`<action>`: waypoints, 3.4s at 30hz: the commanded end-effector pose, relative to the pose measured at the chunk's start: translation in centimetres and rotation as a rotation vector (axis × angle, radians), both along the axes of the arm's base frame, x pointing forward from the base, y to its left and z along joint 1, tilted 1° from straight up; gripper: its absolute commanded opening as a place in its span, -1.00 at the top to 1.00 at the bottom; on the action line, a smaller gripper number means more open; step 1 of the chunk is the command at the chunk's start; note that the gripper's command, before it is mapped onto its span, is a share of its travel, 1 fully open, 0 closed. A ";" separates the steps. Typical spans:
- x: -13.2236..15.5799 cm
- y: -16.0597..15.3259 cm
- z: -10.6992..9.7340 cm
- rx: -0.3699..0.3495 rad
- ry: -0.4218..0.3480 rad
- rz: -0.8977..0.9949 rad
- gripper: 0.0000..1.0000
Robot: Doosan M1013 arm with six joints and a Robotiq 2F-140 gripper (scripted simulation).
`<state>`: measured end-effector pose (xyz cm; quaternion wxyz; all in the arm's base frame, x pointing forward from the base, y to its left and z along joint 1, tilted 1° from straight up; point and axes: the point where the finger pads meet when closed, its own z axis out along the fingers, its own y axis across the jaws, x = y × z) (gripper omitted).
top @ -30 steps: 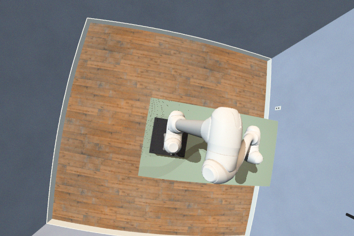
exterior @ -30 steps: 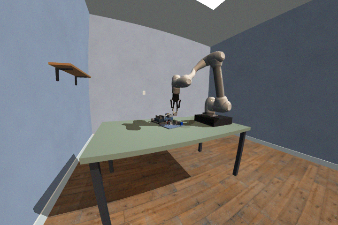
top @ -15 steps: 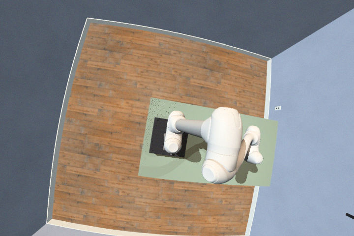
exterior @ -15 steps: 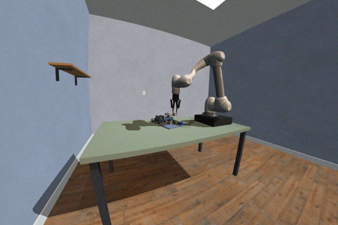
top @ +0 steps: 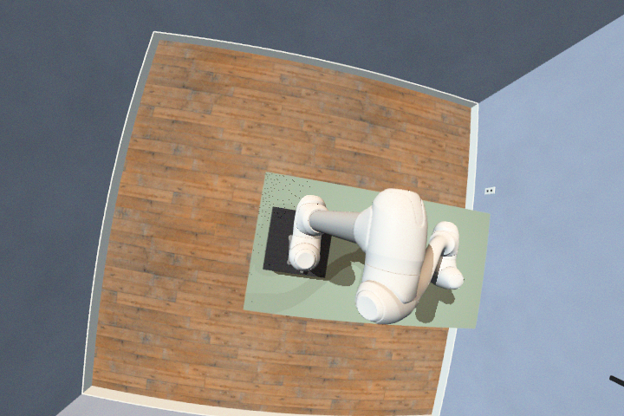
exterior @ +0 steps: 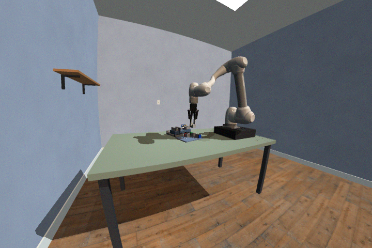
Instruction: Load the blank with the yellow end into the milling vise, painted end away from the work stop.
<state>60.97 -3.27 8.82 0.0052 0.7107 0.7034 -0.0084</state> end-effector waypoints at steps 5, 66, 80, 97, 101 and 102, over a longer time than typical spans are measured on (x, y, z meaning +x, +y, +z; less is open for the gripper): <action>0.0 0.0 0.0 0.001 0.001 0.065 1.00; 3.6 -13.3 -0.2 0.004 0.004 0.220 1.00; 4.6 -17.0 -0.3 0.004 0.004 0.220 1.00; 6.0 -22.3 -0.3 0.004 0.004 0.220 1.00; 6.4 -23.9 -0.4 0.004 0.004 0.220 1.00; 6.5 -24.3 -0.4 0.004 0.004 0.220 1.00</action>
